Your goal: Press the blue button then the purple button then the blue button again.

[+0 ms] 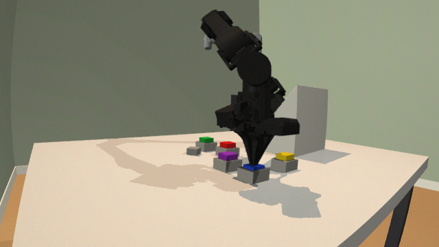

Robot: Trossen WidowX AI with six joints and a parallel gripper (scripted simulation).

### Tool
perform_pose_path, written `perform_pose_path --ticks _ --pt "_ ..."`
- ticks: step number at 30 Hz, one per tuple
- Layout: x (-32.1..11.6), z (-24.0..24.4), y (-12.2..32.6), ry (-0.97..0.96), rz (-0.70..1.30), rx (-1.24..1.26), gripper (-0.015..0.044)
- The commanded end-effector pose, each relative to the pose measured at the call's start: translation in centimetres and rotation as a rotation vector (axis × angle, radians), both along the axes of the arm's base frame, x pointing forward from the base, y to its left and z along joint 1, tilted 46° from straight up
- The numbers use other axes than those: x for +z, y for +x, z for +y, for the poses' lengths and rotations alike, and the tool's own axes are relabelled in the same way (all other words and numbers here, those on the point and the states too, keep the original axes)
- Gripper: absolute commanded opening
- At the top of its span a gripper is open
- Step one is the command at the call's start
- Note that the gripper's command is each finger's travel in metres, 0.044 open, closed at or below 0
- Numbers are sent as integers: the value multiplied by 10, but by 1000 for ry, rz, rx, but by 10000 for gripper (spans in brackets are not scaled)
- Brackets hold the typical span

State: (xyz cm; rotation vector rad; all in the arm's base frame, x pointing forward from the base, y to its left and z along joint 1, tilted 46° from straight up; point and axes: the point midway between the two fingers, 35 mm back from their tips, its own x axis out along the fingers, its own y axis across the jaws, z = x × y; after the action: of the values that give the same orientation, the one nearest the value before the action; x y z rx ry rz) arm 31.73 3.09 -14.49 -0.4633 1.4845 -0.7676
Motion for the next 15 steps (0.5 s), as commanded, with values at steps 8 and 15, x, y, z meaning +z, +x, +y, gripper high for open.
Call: perform_pose_path --ticks 8,15 --pt "-1 -1 -2 -3 9 5 20" --pt "23 23 1 -1 9 5 20"
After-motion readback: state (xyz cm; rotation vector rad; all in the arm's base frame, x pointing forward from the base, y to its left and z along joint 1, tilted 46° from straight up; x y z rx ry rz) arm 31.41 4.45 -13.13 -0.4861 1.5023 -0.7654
